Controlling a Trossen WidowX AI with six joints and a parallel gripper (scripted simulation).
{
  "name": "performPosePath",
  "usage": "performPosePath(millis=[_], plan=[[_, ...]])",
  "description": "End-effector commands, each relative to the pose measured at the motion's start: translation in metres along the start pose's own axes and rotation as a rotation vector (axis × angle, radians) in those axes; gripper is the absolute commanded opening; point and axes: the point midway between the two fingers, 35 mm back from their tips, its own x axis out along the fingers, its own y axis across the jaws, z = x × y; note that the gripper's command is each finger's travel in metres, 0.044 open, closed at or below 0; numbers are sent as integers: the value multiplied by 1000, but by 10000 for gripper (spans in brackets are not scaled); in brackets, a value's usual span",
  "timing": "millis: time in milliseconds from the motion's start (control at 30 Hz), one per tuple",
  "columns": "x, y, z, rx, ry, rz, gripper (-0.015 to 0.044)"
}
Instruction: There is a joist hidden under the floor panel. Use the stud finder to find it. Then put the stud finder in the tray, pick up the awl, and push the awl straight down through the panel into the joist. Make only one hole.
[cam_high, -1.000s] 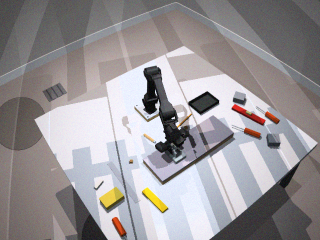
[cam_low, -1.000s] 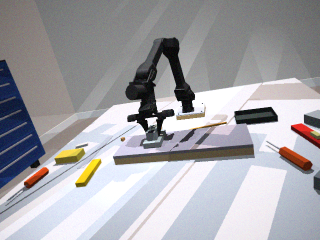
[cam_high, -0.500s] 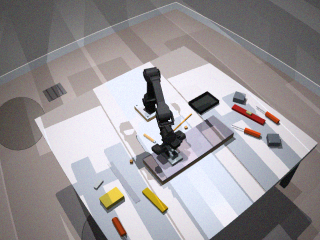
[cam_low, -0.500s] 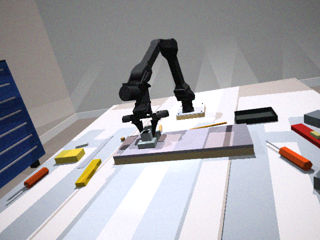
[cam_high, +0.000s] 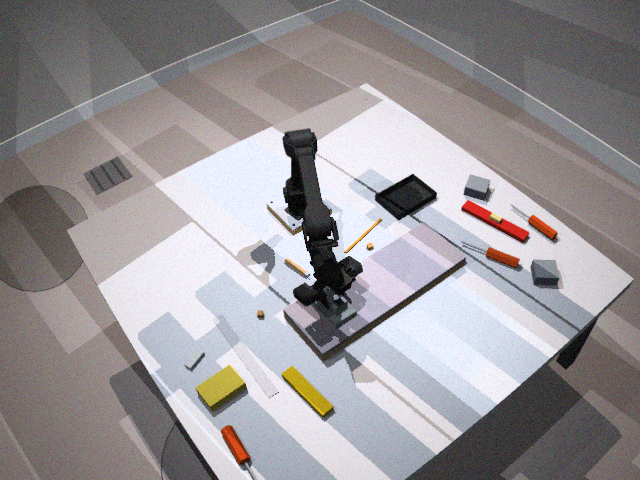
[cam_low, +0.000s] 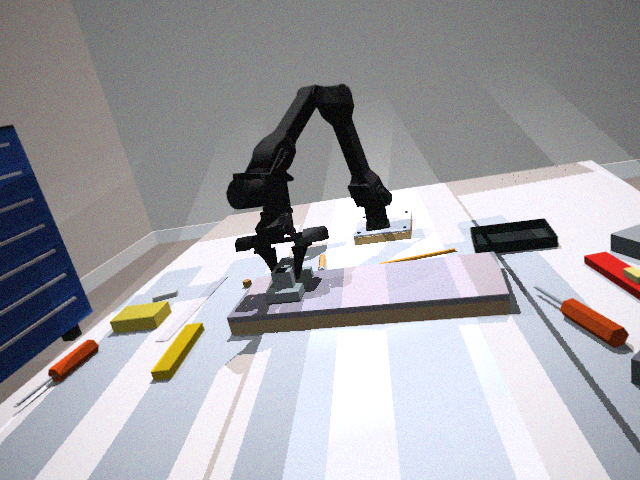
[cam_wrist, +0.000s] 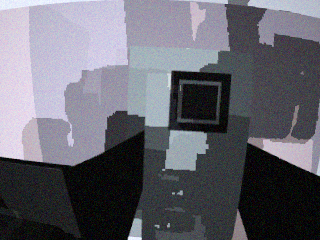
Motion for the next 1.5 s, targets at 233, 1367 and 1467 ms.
performPosePath(millis=[233,1367,1467], plan=[[0,-18,0,0,1,-2,0],[-14,-45,6,-1,0,-4,0],[-27,-47,11,-1,1,-4,0]])
